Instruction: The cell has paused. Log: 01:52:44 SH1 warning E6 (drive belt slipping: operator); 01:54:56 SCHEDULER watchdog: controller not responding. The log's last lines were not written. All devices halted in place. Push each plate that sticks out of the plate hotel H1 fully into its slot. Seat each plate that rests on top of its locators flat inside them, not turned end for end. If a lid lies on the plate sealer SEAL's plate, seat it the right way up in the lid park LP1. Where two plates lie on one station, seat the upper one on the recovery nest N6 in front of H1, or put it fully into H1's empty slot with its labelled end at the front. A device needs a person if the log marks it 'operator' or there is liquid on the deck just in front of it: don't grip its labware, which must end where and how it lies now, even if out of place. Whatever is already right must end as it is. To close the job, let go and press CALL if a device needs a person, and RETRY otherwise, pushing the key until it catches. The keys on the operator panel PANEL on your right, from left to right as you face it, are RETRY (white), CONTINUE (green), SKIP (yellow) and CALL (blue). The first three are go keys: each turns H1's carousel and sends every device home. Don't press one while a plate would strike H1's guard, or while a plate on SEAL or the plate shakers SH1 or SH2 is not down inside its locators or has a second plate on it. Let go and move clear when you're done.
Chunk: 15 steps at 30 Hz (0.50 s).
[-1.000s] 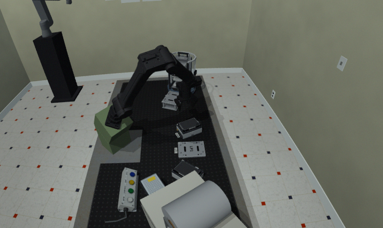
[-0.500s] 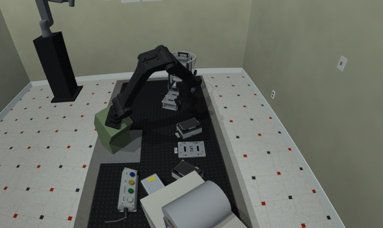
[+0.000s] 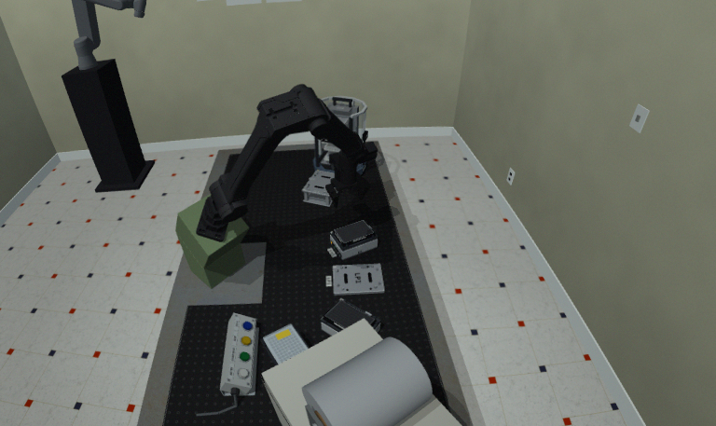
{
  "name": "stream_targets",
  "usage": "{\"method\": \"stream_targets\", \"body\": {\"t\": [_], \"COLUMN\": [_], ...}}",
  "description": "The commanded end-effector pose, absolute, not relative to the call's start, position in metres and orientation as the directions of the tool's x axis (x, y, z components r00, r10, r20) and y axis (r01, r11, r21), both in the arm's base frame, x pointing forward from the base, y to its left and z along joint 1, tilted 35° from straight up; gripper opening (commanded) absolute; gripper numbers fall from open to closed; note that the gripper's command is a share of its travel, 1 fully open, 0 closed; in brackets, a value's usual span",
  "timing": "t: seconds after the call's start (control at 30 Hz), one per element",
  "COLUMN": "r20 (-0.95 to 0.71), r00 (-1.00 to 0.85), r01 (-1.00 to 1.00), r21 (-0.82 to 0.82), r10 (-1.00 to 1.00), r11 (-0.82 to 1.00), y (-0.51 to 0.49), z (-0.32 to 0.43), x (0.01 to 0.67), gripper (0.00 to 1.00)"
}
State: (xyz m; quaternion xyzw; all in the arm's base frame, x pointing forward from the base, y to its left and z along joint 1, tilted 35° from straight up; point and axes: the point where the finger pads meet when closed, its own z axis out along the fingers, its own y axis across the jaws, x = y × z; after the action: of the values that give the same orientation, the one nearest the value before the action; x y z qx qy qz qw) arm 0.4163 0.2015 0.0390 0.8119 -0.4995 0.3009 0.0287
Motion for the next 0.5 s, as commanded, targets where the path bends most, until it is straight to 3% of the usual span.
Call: {"method": "stream_targets", "body": {"t": [0.0, 0.47], "r20": [0.525, 0.507], "r00": [0.33, 0.312], "r01": [-0.832, -0.815], "r21": [-0.23, -0.293], "r10": [-0.785, -0.804], "r11": [-0.504, -0.501], "y": [0.193, 0.228], "z": [0.027, 0.086], "x": [0.418, 0.408], "gripper": [1.0, 1.0]}}
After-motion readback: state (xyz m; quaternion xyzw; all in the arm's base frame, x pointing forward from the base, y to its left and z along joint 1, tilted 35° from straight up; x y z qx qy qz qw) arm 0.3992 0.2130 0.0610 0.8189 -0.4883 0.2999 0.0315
